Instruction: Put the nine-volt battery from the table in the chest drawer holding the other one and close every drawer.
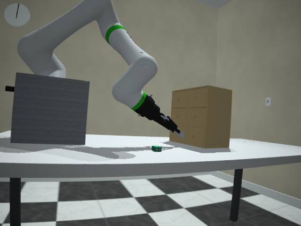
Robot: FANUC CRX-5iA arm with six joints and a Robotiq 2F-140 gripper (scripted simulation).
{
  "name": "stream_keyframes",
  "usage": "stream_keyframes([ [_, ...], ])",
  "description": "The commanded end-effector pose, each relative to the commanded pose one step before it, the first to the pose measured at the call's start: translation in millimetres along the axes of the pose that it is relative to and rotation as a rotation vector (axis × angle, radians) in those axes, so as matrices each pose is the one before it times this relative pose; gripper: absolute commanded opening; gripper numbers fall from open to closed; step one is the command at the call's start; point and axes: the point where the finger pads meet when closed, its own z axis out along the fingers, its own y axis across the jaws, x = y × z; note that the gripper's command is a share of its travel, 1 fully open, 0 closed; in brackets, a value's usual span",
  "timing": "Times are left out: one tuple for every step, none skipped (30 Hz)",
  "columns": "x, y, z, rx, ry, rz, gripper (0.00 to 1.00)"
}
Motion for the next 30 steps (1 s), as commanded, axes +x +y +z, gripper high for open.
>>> stream_keyframes([
  [-4.26,-0.45,-6.4,0.0006,-0.0007,-0.00003,0.0],
  [-3.37,0.0,-5.44,0.0,0.0,0.0,0.0],
  [-4.29,0.0,-6.91,0.0,0.0,0.0,0.0],
  [-5.03,0.0,-8.1,0.0,0.0,0.0,0.0],
  [-5.53,0.0,-8.91,0.00001,0.0,0.0,0.0],
  [-5.77,0.0,-9.28,0.0,0.0,0.0,0.0],
  [-5.73,0.0,-9.21,-0.00001,0.0,0.0,0.0],
  [-5.41,0.0,-8.72,0.0,0.0,0.0,0.0],
  [-4.86,0.0,-7.82,0.0,0.0,0.0,0.0],
  [-4.1,0.0,-6.6,0.00001,0.0,0.0,0.0],
  [-3.2,0.0,-5.15,-0.00001,0.0,0.0,0.0],
  [-2.23,0.0,-3.6,0.0,0.0,0.0,0.0],
  [-1.31,0.0,-2.11,0.0,0.0,0.0,0.0],
  [-0.54,0.0,-0.88,0.00001,0.00001,0.0,0.0],
  [0.0,0.0,0.0,0.0,0.0,0.0,0.0],
  [0.0,0.0,0.0,0.0,0.0,0.0,0.0],
  [-0.08,0.0,-0.14,0.0,0.0,0.0,0.0],
  [0.0,0.0,0.0,0.0,0.00003,0.0,0.0],
  [0.0,0.0,-0.02,-0.00002,0.00019,0.0,0.0],
  [-0.01,0.01,-0.06,-0.00005,0.00051,0.00001,0.0],
  [-0.02,0.02,-0.11,-0.00009,0.00096,0.00002,0.0],
  [-0.03,0.04,-0.18,-0.00013,0.00153,0.00003,0.0],
  [-0.04,0.05,-0.27,-0.00017,0.00221,0.00005,0.0],
  [-0.06,0.06,-0.36,-0.0002,0.00297,0.00005,0.0],
  [-0.09,0.06,-0.47,-0.00021,0.0038,0.00006,0.0],
  [-0.12,0.05,-0.59,-0.00019,0.00469,0.00005,0.0],
  [-0.16,0.03,-0.73,-0.00011,0.00563,0.00003,0.0],
  [-0.2,0.0,-0.88,0.00002,0.00658,0.0,0.0],
  [-0.27,-0.06,-1.04,0.00023,0.00755,-0.00005,0.0],
  [-0.34,-0.14,-1.21,0.00052,0.00851,-0.00012,0.0],
])
